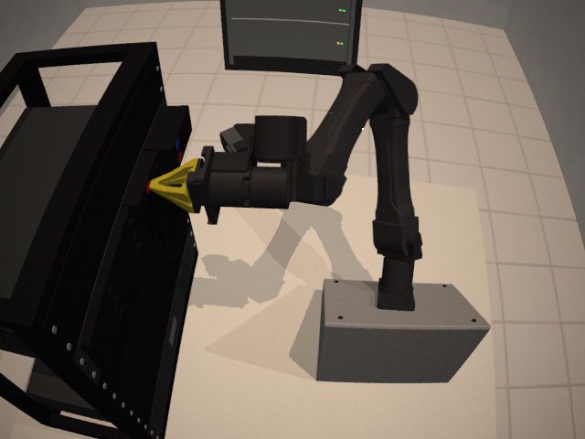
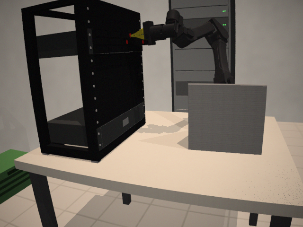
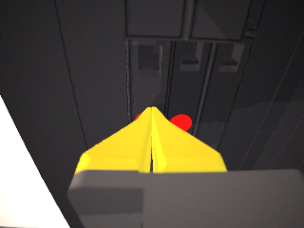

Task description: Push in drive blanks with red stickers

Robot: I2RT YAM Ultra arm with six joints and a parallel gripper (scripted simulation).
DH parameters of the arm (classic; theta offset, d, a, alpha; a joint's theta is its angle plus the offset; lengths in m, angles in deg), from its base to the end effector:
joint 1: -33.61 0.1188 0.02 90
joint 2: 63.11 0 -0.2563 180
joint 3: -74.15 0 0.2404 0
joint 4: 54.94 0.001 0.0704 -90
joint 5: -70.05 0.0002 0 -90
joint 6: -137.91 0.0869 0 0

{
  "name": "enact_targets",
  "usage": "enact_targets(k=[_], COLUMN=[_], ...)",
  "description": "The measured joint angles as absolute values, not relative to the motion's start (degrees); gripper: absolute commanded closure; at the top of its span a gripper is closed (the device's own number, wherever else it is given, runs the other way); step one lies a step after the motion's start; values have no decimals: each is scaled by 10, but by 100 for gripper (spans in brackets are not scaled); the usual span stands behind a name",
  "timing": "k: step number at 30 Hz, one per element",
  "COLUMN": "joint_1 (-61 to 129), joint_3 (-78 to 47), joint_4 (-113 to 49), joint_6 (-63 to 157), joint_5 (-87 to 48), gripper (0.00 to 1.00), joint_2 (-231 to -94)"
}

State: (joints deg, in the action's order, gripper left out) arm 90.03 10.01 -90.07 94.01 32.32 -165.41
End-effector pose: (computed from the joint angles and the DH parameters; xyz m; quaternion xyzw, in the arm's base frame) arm 0.2705 0.2850 0.2140 0.2433 0.6760 0.2819 0.6359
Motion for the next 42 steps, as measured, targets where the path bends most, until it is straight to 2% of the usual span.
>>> enact_targets(k=[42], joint_1=[896], joint_3=[88], joint_4=[-884], joint_6=[940], joint_5=[322], gripper=[100], joint_2=[-1657])
